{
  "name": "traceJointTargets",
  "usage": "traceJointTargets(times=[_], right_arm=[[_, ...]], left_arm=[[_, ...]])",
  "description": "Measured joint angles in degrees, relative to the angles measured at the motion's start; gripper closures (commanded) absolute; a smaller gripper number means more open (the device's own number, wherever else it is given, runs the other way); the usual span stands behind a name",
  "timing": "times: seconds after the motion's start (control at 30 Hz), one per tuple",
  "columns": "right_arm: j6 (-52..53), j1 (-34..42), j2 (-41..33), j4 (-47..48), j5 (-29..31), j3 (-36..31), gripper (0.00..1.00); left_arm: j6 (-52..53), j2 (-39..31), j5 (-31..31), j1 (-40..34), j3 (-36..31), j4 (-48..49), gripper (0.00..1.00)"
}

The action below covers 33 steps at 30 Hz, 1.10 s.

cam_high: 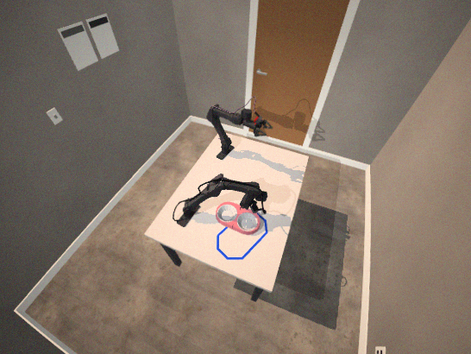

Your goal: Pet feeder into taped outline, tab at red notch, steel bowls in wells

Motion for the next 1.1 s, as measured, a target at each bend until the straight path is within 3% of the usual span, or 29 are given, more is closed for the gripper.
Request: traceJointTargets(times=[1.1], right_arm=[[-27.8,-1.2,-5.2,1.2,8.6,-9.2,0.84]], left_arm=[[0.0,0.0,0.0,0.0,0.0,0.0,0.0]])
